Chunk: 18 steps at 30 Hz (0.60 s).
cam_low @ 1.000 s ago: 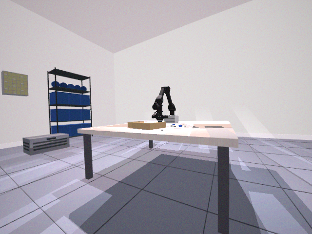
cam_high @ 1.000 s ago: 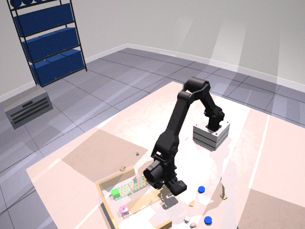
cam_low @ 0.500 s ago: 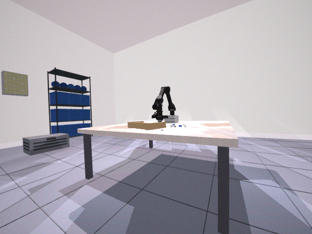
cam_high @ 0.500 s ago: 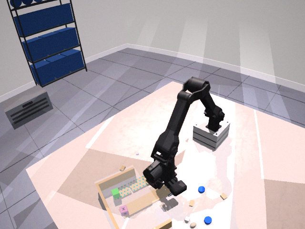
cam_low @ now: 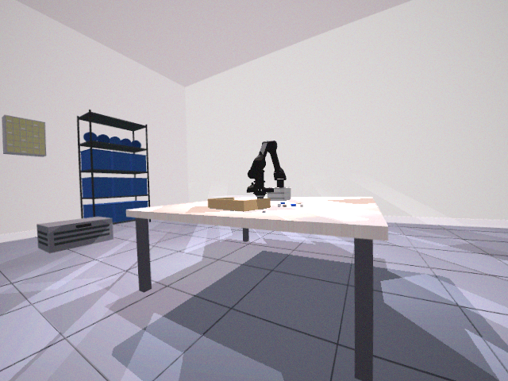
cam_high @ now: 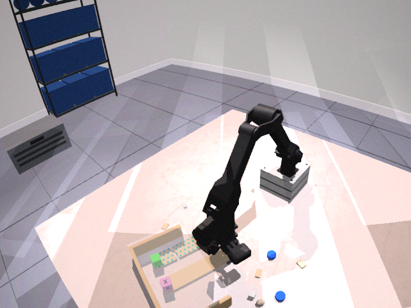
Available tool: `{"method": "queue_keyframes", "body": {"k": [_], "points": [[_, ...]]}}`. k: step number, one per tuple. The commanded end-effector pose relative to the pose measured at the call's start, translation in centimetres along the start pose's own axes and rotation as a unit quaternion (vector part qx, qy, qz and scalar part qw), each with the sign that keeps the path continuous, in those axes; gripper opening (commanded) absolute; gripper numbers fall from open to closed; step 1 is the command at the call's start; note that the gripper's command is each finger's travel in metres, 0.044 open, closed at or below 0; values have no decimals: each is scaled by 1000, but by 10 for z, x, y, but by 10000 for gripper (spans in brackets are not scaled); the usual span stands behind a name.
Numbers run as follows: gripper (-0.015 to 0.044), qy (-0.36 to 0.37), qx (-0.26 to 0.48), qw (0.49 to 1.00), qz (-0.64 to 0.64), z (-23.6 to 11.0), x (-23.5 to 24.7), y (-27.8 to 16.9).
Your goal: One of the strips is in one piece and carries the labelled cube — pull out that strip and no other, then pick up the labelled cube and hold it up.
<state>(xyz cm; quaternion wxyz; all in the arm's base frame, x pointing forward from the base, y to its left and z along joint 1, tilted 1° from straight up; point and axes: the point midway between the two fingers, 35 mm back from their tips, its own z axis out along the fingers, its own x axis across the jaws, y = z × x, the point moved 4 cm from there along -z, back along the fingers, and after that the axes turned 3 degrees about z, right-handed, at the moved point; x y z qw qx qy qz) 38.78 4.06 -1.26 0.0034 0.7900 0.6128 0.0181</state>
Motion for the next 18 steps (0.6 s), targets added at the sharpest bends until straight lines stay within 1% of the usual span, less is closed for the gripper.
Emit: {"method": "queue_keyframes", "body": {"k": [1,10,18], "points": [[0,-2,3,1000,3,4,0,1],[0,-2,2,1000,3,5,1,3],[0,-2,3,1000,3,5,1,-8]]}}
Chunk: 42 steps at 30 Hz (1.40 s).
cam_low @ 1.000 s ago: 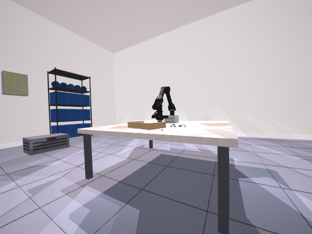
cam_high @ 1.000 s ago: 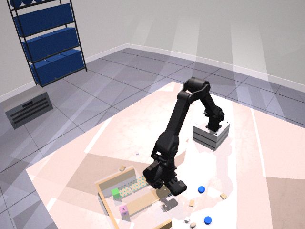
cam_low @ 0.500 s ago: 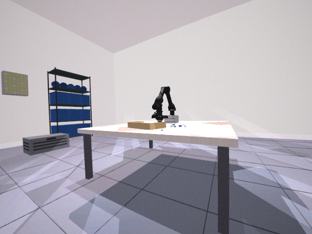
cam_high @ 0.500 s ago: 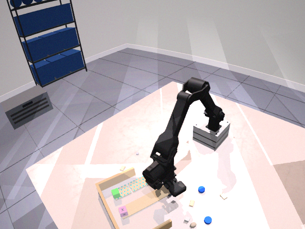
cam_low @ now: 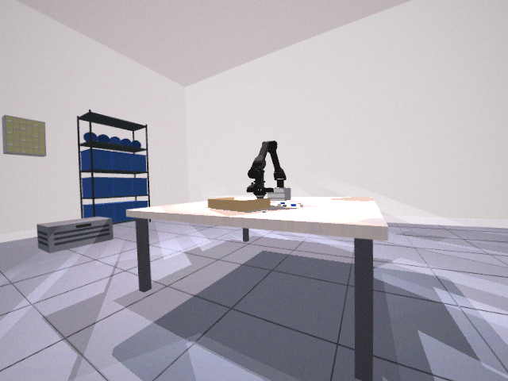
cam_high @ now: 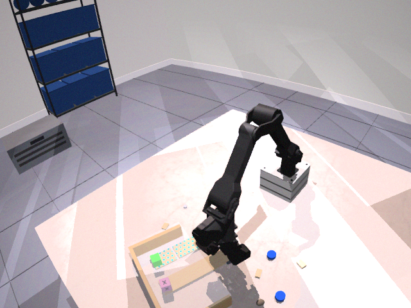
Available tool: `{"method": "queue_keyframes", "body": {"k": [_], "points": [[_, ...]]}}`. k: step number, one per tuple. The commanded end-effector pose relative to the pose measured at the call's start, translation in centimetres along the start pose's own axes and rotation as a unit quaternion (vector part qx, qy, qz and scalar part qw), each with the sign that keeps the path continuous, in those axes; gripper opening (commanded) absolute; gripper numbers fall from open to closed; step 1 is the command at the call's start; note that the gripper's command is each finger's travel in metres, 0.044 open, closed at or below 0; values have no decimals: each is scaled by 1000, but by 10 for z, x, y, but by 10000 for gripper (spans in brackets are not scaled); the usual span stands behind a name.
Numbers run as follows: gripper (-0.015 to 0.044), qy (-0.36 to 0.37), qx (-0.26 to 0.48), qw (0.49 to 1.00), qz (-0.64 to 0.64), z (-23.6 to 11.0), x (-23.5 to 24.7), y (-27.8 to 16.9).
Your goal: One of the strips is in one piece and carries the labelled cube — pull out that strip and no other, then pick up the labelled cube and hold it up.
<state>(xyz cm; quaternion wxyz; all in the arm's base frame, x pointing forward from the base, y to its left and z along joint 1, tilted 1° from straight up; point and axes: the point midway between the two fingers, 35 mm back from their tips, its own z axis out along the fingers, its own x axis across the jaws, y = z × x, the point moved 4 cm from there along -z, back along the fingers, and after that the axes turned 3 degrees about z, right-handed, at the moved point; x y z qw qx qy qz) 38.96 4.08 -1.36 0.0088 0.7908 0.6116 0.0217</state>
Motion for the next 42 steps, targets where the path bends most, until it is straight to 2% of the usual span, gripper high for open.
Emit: {"method": "queue_keyframes", "body": {"k": [1,42], "points": [[0,-1,9,1000,1,4,0,-11],[0,-1,12,1000,1,4,-2,-73]]}}
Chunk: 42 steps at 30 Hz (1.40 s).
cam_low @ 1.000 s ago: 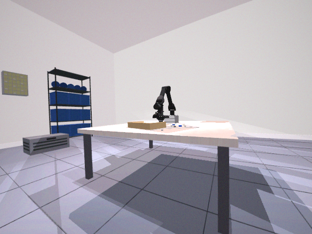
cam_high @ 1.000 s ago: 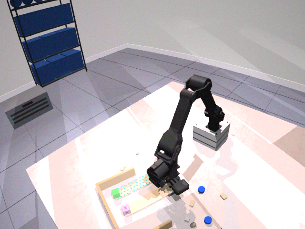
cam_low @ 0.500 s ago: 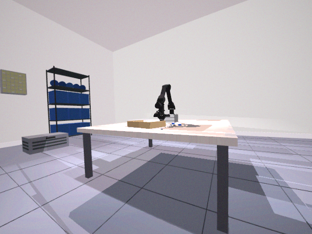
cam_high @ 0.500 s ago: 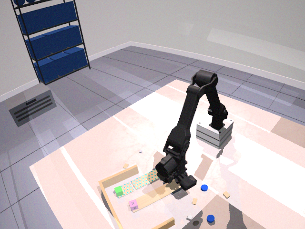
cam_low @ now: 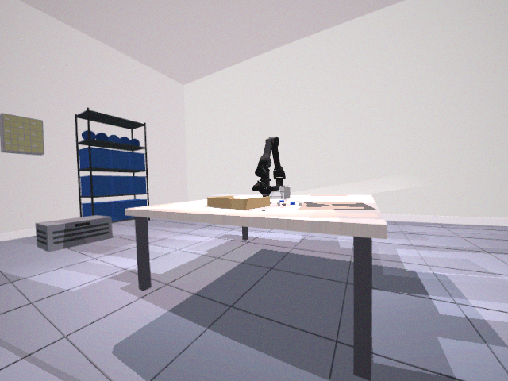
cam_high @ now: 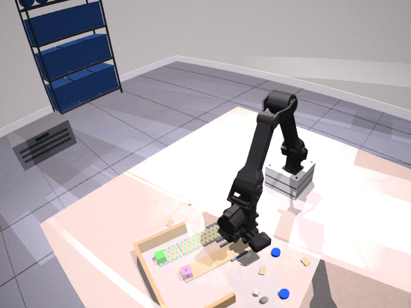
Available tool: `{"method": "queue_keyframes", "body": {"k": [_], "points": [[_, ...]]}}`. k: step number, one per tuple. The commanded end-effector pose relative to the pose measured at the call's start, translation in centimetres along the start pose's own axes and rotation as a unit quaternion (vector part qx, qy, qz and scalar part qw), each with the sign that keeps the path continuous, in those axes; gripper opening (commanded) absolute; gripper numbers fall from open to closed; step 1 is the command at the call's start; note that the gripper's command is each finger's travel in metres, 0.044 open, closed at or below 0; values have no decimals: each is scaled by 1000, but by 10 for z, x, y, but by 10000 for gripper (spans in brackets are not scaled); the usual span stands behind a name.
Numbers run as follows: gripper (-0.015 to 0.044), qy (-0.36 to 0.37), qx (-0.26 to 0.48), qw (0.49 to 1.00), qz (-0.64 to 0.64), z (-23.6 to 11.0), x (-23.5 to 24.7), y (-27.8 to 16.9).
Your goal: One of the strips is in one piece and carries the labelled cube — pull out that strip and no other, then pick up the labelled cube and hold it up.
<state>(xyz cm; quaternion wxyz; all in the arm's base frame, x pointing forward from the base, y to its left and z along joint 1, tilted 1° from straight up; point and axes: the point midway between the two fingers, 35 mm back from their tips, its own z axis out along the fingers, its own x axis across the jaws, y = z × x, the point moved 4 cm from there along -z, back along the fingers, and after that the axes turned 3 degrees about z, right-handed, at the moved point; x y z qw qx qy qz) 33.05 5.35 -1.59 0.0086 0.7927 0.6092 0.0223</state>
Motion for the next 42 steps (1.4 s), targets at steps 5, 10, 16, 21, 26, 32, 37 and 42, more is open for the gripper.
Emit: {"method": "queue_keyframes", "body": {"k": [5,10,16,21,26,32,37,42], "points": [[0,-2,13,1000,-2,5,0,-20],[0,-2,13,1000,-2,4,0,-27],[0,-2,13,1000,-2,4,-1,-35],[0,-2,14,1000,-2,4,-1,-42],[0,-2,14,1000,-2,4,-1,-50],[0,-2,14,1000,-2,4,-2,-59],[0,-2,15,1000,-2,4,-2,-67],[0,-2,15,1000,-2,4,-3,-74]]}}
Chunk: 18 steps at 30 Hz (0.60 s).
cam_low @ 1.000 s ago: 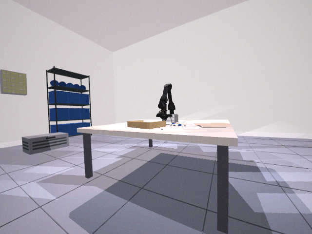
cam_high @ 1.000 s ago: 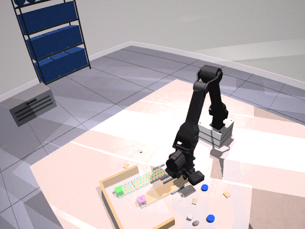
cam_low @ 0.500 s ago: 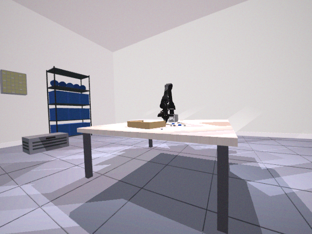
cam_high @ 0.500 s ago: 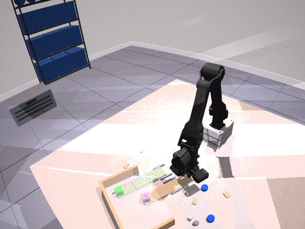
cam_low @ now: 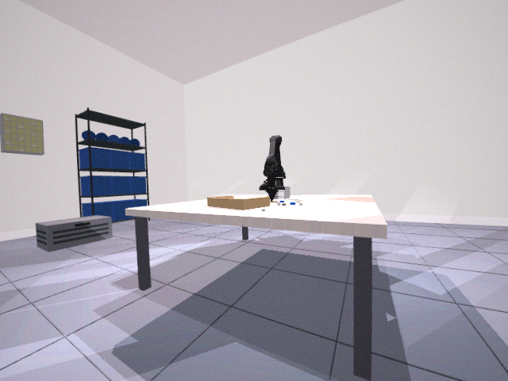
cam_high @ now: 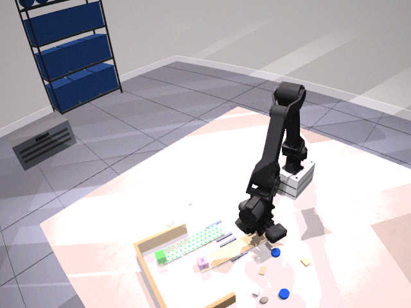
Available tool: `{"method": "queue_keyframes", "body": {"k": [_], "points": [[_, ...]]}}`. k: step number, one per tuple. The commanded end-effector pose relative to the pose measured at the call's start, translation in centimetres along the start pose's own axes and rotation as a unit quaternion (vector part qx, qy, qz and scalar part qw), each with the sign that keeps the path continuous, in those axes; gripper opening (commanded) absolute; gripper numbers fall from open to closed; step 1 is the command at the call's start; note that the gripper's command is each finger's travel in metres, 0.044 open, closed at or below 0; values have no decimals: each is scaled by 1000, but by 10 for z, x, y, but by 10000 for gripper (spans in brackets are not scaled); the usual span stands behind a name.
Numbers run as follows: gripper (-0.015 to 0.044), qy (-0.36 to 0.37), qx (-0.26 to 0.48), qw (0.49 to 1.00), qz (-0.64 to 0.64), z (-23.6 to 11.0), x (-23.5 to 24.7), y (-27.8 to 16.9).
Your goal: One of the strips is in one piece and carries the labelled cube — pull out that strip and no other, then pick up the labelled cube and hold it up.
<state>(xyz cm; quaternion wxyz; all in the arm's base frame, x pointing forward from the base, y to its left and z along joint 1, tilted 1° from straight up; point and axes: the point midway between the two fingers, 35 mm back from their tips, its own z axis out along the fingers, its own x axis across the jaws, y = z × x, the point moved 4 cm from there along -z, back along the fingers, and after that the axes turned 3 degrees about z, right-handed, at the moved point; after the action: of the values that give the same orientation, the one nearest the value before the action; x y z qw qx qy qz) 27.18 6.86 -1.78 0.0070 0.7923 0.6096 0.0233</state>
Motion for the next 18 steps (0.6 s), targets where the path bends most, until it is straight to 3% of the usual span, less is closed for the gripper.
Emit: {"method": "queue_keyframes", "body": {"k": [1,18], "points": [[0,-4,14,1000,-1,4,-2,-15],[0,-4,16,1000,-1,4,-3,-39]]}}
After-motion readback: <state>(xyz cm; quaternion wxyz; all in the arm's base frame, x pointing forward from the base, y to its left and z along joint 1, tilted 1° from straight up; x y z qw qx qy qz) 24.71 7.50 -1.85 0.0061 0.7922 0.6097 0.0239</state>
